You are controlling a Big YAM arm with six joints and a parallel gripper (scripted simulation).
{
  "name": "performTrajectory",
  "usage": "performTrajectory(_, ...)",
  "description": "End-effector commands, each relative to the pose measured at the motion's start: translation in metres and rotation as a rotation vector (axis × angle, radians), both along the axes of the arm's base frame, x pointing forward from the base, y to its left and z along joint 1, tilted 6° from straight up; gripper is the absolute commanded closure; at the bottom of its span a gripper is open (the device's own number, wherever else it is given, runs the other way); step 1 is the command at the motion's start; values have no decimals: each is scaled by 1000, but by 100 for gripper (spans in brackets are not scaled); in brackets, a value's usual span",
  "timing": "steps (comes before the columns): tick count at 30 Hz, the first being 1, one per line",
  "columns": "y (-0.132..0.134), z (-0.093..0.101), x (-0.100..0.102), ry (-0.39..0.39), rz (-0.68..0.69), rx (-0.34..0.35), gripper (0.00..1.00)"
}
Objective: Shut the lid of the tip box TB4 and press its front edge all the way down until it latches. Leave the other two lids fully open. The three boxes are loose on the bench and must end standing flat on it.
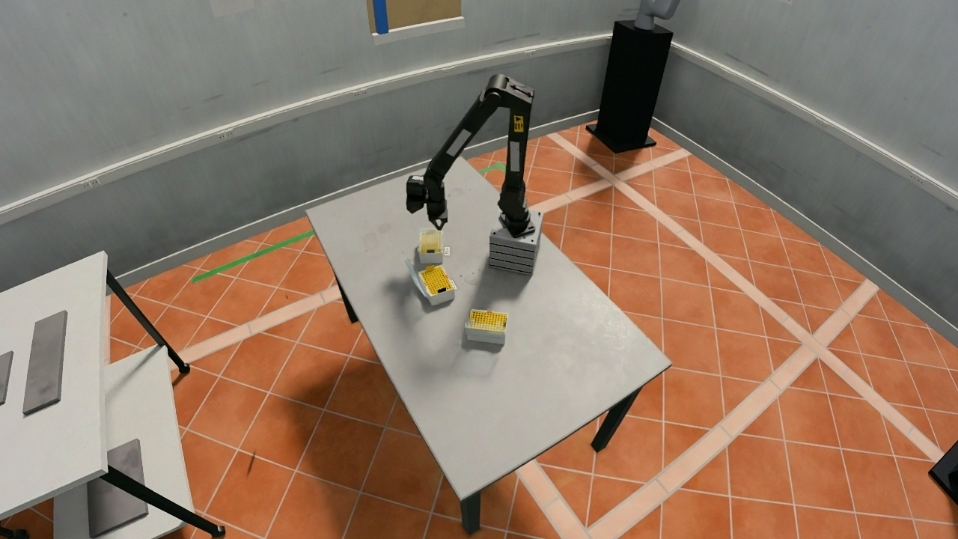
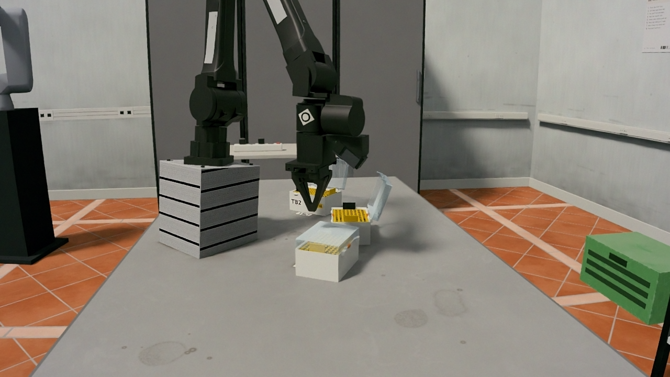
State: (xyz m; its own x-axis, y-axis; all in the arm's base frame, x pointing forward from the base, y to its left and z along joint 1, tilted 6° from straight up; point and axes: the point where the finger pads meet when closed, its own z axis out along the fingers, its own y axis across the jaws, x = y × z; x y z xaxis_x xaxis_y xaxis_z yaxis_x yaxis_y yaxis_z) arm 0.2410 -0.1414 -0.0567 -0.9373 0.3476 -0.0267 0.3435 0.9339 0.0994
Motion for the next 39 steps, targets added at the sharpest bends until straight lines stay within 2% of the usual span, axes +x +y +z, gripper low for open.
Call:
performTrajectory(1, -5, -5, 2, -9, -1, -5, 100)
performTrajectory(19, 4, -32, 4, -3, 1, -1, 100)
performTrajectory(30, -5, -27, 12, -23, 0, -14, 100)
performTrajectory(31, 2, -34, 6, -8, 1, -3, 100)
performTrajectory(39, 4, -36, 4, -3, 1, -1, 100)
